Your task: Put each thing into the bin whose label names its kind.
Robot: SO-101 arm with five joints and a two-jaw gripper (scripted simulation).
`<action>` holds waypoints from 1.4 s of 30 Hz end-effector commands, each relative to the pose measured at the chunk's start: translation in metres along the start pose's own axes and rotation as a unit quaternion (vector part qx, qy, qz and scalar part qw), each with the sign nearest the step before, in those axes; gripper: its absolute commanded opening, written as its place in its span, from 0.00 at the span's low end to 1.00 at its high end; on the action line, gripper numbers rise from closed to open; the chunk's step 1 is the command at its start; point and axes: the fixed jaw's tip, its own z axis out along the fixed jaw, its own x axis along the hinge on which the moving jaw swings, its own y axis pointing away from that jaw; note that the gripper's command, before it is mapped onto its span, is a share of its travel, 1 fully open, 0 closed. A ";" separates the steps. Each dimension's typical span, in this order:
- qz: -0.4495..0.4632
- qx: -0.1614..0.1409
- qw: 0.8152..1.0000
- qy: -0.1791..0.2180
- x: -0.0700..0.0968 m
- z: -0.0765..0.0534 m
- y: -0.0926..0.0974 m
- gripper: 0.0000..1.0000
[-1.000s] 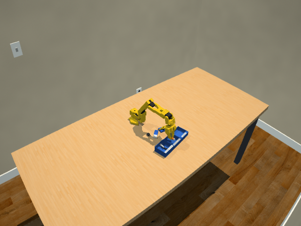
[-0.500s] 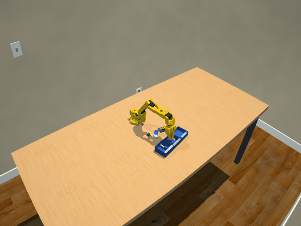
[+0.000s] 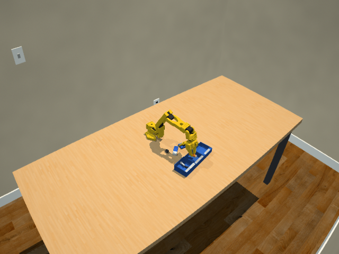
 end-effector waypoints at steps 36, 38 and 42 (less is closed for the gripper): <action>0.000 -0.001 0.999 0.044 0.010 -0.008 0.003 0.00; 0.000 -0.001 0.999 0.044 0.010 -0.007 0.003 0.00; 0.000 -0.001 0.999 0.044 0.010 -0.005 0.003 0.00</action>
